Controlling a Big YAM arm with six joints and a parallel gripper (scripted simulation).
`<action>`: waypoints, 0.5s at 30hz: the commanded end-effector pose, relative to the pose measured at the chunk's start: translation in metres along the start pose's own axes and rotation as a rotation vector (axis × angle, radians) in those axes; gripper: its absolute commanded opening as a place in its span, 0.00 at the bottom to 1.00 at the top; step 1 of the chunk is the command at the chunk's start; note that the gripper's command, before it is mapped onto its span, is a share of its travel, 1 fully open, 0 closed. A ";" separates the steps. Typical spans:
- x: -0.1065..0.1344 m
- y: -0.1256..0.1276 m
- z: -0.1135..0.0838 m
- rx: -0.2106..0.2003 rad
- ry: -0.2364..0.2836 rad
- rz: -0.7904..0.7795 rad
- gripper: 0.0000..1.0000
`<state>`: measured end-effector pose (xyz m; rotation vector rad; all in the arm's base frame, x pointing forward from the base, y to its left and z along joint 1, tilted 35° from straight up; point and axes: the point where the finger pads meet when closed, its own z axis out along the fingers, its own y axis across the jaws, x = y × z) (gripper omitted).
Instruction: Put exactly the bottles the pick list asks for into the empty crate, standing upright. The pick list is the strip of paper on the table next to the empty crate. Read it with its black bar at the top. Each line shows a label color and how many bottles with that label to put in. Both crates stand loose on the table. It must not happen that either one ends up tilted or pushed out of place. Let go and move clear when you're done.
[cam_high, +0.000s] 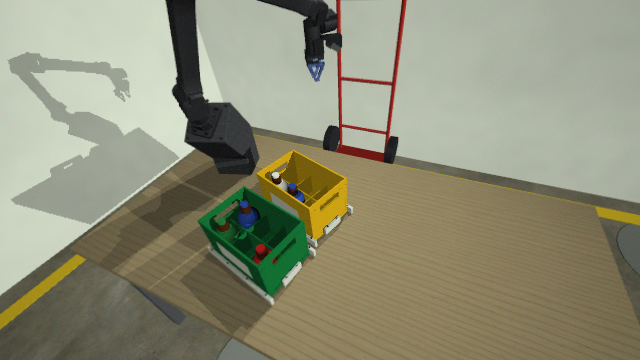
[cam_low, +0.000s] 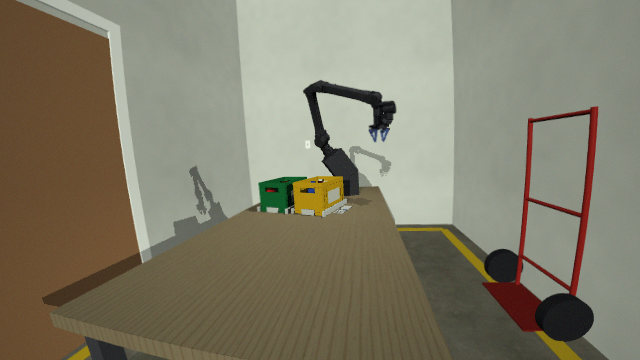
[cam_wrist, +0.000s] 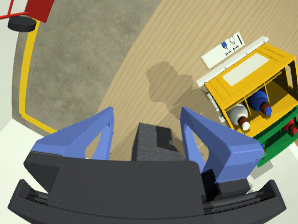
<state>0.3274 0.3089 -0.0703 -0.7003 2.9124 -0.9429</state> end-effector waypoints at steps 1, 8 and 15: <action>-0.003 -0.002 0.012 0.001 0.015 0.015 0.61; -0.003 -0.002 0.013 0.001 0.015 0.013 0.61; -0.002 -0.002 0.014 0.003 0.018 0.010 0.61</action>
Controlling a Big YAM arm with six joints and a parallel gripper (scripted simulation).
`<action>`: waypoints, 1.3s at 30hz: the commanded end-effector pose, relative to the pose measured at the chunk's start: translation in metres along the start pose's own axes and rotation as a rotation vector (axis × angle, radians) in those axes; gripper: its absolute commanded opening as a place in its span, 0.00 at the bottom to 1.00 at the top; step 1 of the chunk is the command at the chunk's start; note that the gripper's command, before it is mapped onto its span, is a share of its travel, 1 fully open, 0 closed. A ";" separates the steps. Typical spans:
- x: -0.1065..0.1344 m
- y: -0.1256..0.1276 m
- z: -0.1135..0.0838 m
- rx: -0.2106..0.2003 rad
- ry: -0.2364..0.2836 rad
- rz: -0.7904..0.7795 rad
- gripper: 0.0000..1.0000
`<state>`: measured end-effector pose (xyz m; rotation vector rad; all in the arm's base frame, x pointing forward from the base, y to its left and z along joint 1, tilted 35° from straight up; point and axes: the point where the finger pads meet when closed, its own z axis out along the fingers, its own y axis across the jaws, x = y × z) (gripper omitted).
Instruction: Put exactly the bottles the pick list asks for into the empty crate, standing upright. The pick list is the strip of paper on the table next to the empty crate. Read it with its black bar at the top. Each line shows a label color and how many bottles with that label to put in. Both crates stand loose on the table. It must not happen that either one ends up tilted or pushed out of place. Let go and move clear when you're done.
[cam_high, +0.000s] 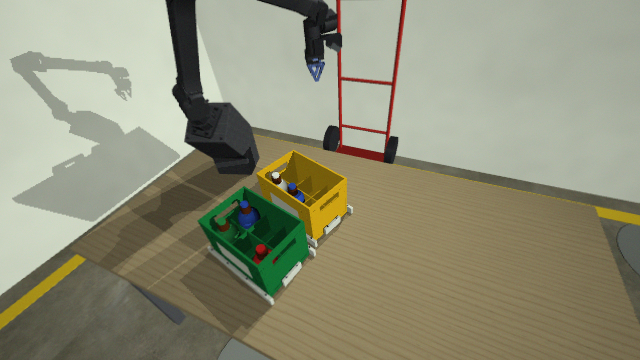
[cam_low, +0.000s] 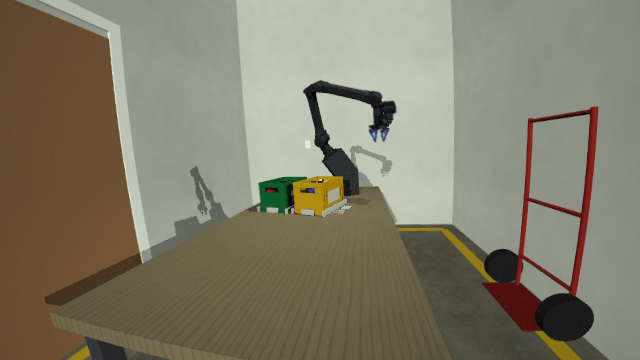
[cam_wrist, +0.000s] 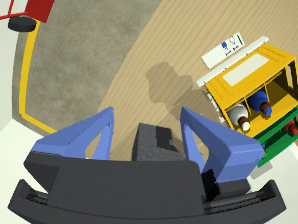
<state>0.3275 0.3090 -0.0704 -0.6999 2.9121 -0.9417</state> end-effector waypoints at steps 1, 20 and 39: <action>-0.001 -0.003 0.014 0.003 0.019 0.010 0.61; -0.001 -0.003 0.015 0.003 0.018 0.006 0.61; -0.009 -0.002 0.010 -0.004 0.006 0.011 0.61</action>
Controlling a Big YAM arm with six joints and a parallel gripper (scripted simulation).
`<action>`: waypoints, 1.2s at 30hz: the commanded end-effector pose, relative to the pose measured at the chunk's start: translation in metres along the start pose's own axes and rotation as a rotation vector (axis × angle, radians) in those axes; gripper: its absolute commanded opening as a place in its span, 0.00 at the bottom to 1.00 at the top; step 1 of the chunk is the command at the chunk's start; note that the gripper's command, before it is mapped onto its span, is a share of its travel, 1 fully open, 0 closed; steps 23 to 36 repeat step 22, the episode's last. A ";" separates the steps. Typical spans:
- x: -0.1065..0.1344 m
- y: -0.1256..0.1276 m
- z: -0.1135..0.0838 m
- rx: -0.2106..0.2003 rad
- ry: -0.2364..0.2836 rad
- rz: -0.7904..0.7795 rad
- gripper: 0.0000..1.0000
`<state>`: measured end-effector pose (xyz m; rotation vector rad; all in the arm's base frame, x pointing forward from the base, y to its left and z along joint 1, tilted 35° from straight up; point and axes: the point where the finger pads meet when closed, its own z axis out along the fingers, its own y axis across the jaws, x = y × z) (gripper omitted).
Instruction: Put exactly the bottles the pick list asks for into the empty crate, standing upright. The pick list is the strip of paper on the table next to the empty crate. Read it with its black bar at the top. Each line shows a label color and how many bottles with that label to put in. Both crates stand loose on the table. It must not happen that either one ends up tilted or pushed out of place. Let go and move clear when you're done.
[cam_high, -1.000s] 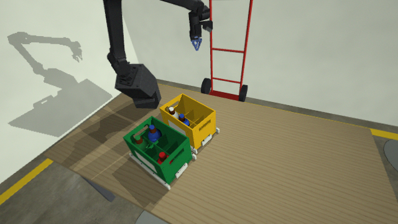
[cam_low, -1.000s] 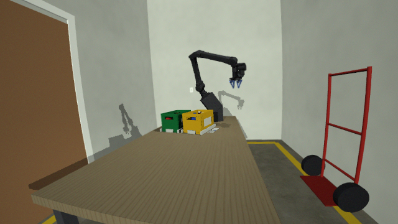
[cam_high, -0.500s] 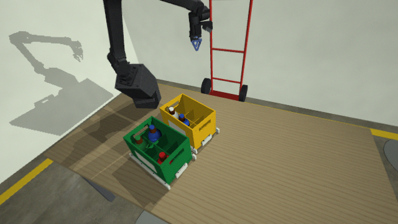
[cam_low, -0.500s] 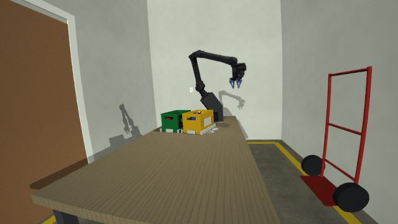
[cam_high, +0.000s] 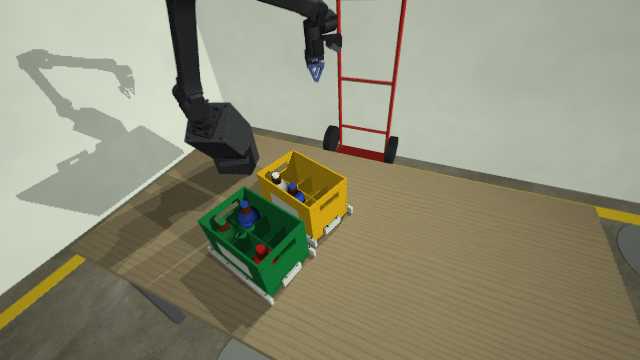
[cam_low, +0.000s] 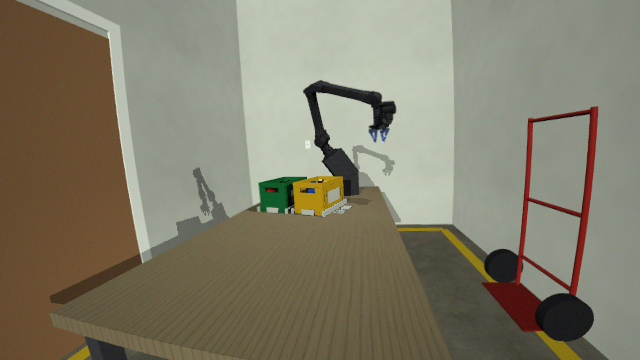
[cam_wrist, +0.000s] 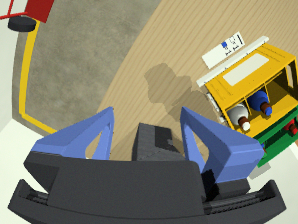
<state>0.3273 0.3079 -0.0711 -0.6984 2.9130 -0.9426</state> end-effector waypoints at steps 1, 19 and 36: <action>-0.009 -0.002 0.008 -0.004 0.004 0.010 0.61; -0.013 -0.001 0.005 -0.007 -0.001 0.014 0.61; -0.013 -0.001 0.005 -0.007 -0.001 0.014 0.61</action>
